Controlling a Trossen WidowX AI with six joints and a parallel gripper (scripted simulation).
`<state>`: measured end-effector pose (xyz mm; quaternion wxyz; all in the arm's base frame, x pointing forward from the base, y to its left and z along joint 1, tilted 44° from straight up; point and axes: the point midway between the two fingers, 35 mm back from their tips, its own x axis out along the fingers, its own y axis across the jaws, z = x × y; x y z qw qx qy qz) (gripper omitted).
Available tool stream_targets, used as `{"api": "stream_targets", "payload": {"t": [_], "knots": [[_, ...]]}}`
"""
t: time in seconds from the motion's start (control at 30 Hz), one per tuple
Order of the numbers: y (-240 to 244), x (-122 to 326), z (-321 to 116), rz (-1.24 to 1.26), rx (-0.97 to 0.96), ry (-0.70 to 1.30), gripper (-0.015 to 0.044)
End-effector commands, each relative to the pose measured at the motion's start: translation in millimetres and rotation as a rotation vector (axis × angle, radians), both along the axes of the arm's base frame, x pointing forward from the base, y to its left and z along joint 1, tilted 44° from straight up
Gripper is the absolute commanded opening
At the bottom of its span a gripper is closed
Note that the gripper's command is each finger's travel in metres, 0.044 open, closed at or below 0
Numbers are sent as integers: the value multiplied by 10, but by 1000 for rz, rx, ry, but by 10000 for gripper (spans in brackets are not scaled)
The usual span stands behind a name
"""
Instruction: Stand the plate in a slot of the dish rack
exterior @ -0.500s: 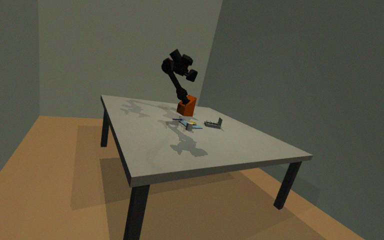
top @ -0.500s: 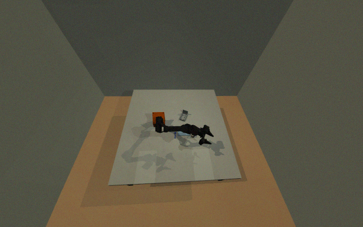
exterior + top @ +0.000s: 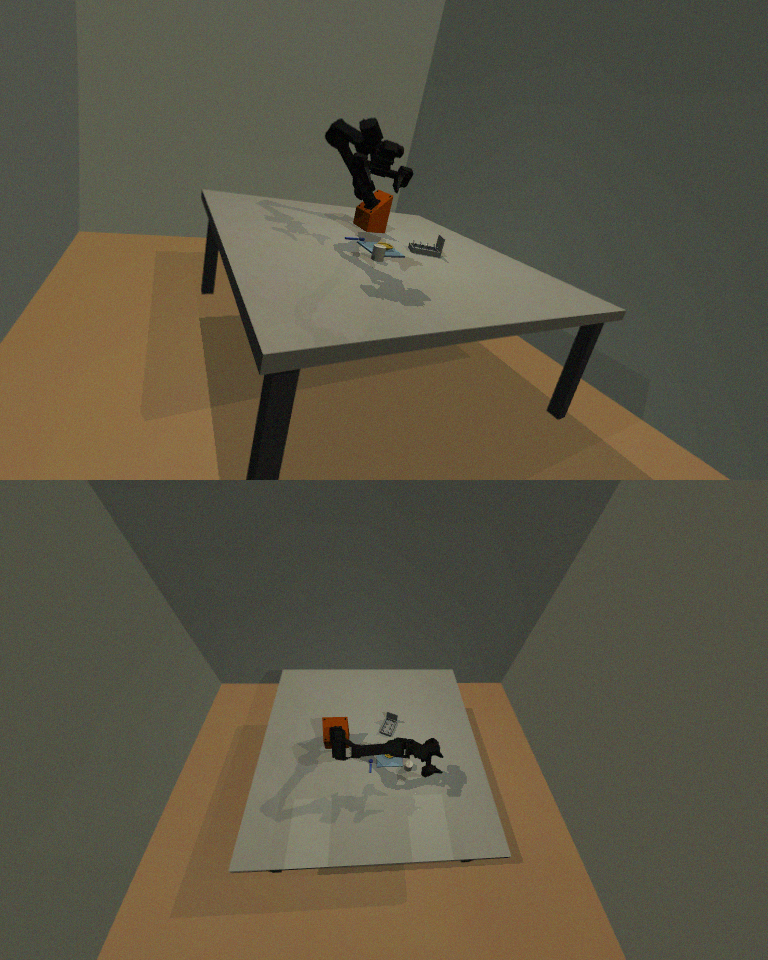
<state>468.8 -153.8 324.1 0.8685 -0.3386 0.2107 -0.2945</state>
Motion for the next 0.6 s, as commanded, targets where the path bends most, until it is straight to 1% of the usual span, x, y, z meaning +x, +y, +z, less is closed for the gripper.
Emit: {"api": "stream_targets", "payload": {"t": [0.0, 0.27, 0.57], "knots": [[31, -47, -442, -31, 78, 102, 400], [122, -290, -1267, -121, 213, 309, 400], [250, -801, -2052, -271, 313, 547, 400]]}}
